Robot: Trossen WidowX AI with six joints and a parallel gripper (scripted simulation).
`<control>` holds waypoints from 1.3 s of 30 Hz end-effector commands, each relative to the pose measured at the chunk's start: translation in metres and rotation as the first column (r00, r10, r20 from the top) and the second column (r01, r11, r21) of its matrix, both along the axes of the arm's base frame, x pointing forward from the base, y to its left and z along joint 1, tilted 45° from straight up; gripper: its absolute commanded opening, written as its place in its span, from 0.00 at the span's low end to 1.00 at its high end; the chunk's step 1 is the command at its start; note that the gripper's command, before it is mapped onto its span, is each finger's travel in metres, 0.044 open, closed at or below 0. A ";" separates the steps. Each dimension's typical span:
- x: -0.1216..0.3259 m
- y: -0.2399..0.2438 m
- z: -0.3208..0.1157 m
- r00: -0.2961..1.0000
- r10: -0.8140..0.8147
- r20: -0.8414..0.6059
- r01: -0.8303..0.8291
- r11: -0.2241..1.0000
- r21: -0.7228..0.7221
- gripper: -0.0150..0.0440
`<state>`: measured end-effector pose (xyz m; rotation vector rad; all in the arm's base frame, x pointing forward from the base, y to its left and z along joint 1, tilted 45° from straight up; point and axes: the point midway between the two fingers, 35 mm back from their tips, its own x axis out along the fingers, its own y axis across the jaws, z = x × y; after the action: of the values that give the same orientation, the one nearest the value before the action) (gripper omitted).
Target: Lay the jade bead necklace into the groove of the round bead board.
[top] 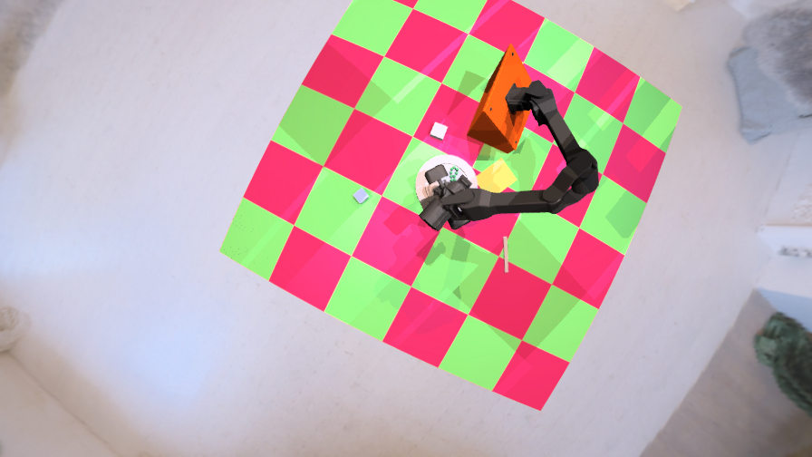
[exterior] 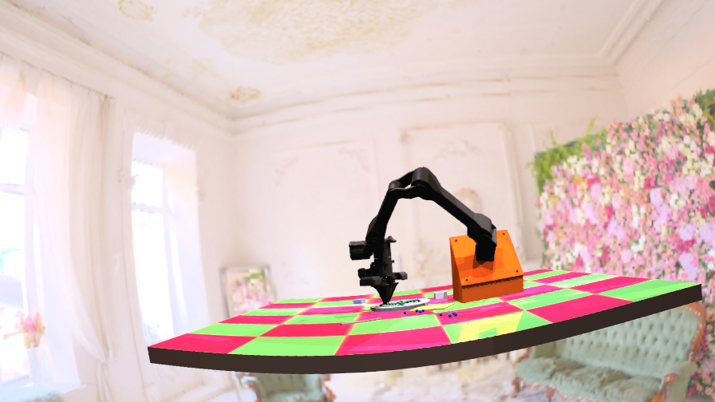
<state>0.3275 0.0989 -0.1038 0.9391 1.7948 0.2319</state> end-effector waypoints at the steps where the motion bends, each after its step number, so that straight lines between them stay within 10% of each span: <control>1: 0.000 0.000 0.000 1.000 0.000 0.001 0.000 1.000 0.000 0.25; 39: 0.019 -0.020 -0.026 1.000 -0.004 -0.005 0.004 1.000 0.003 0.25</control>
<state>0.3466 0.0766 -0.1264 0.9456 1.7967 0.2339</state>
